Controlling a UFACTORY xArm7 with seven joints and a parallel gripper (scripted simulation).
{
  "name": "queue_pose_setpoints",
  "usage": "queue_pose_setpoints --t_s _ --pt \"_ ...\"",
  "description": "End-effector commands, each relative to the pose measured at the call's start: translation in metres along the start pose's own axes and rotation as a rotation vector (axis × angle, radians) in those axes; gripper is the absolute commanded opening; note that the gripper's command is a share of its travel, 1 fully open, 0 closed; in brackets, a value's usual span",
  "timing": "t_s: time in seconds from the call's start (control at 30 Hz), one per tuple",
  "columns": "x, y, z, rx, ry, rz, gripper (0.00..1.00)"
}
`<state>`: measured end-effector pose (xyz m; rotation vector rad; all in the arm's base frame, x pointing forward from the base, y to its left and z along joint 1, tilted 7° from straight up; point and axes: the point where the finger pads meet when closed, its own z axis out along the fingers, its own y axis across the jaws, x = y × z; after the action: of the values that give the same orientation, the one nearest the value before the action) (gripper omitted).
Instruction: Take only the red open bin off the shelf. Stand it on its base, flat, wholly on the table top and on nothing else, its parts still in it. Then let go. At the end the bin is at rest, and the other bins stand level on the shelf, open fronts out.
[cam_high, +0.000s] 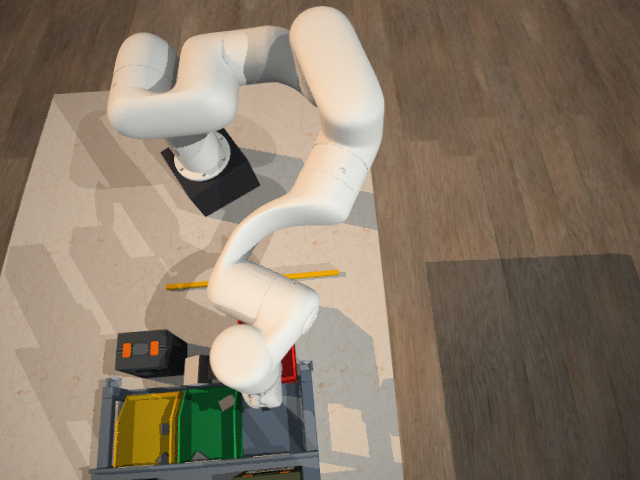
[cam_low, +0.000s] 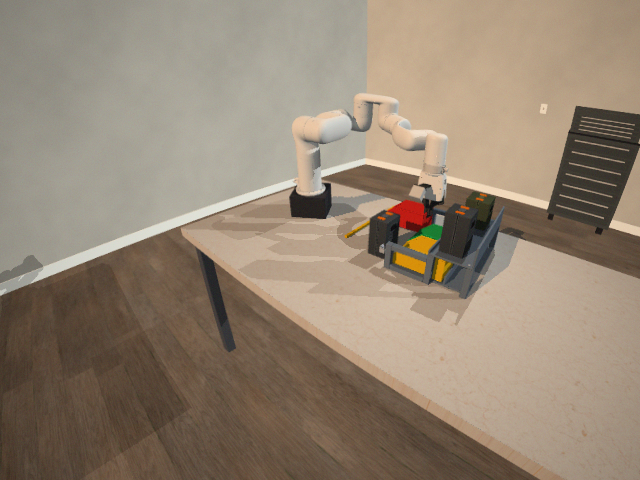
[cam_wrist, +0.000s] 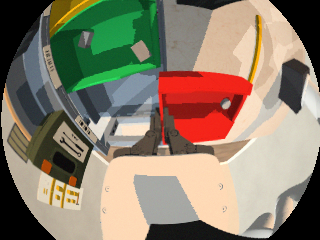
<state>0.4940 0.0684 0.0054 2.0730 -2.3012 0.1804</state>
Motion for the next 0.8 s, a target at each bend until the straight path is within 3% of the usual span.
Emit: queue_pose_setpoints --t_s 0.0,0.77 --pt "0.0 -0.001 -0.002 0.004 -0.001 0.0 0.0" --pt "0.0 0.018 -0.002 0.004 -0.001 0.0 0.0"
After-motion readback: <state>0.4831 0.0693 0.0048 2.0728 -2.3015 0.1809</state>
